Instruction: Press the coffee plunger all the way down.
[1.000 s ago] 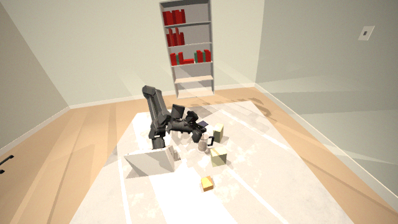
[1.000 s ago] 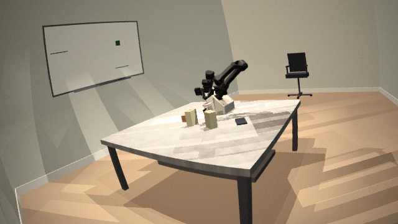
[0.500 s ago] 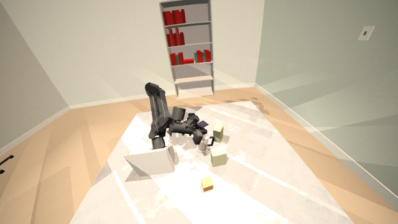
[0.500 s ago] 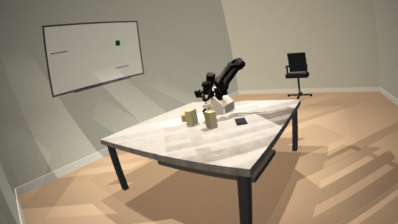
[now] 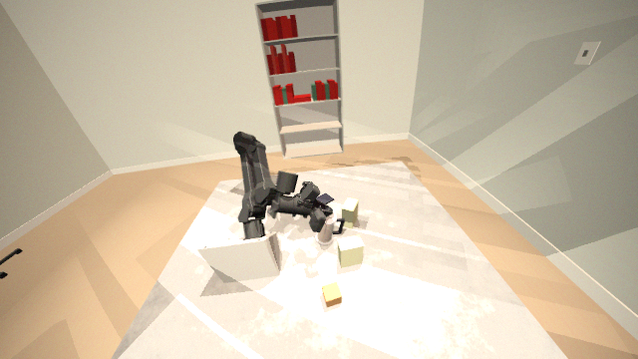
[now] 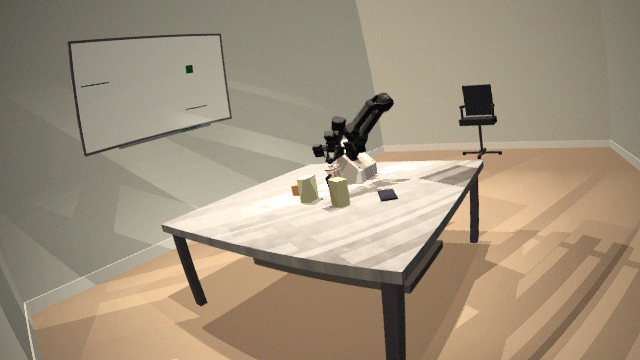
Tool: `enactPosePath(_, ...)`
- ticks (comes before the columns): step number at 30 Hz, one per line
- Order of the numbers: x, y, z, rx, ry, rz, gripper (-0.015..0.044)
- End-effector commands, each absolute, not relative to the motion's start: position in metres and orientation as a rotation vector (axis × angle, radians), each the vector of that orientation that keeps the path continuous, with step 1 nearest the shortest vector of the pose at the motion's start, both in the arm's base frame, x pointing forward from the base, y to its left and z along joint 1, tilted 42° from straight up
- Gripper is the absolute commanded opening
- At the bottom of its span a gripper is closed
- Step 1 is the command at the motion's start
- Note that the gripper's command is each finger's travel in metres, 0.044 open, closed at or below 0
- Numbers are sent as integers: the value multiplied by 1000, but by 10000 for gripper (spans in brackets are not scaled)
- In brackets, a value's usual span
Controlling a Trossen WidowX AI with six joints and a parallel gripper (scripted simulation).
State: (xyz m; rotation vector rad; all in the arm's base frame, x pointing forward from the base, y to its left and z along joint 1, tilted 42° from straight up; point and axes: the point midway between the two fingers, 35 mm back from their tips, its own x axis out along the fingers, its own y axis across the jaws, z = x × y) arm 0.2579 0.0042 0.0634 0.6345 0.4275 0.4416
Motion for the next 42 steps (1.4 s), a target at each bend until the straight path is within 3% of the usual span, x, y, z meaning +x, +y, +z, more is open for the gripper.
enactPosePath(1,258,4,63,634,427,442,120)
enactPosePath(9,258,4,63,634,427,442,120)
enactPosePath(21,258,4,63,634,427,442,435)
enactPosePath(32,274,-10,79,652,395,407,440)
enactPosePath(42,255,-37,102,629,460,424,440)
